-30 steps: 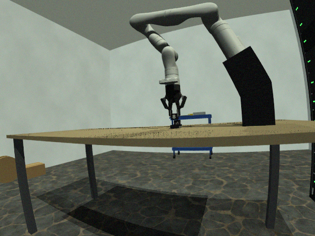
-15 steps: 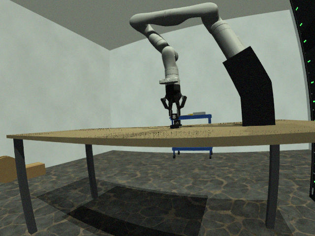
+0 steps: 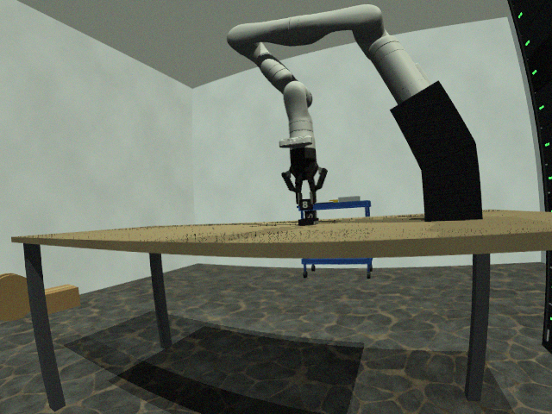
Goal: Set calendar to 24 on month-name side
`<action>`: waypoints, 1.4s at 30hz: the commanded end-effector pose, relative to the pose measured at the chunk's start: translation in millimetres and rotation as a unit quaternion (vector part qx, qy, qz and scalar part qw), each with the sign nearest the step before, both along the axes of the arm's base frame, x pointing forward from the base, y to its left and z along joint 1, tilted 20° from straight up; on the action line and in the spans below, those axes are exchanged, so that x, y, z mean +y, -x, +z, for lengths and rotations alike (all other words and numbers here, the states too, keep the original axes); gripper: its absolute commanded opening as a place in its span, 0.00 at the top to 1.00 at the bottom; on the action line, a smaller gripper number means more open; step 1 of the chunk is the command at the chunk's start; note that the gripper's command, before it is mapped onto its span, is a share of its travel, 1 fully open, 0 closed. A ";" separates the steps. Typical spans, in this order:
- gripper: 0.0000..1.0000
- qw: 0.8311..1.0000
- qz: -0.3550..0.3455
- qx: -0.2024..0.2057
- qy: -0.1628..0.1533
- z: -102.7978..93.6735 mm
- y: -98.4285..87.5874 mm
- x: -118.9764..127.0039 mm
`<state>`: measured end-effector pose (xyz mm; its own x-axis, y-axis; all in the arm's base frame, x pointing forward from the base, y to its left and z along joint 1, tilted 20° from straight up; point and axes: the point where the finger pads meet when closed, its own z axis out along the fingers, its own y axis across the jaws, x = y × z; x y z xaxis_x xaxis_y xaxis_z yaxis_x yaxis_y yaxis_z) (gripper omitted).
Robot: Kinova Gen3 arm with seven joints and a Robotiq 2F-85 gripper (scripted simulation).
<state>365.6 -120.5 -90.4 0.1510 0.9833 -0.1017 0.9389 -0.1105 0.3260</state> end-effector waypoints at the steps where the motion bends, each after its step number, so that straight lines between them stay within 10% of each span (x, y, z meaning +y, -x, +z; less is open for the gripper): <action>1: 0.74 1.000 -0.007 -0.003 -0.002 0.2 -0.1 0.2; 42: 0.74 1.000 -0.007 -0.005 -0.001 -20.3 -8.4 -3.3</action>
<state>370.9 -123.2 -110.6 0.1508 0.9833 -0.1015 0.9397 -0.1107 0.3237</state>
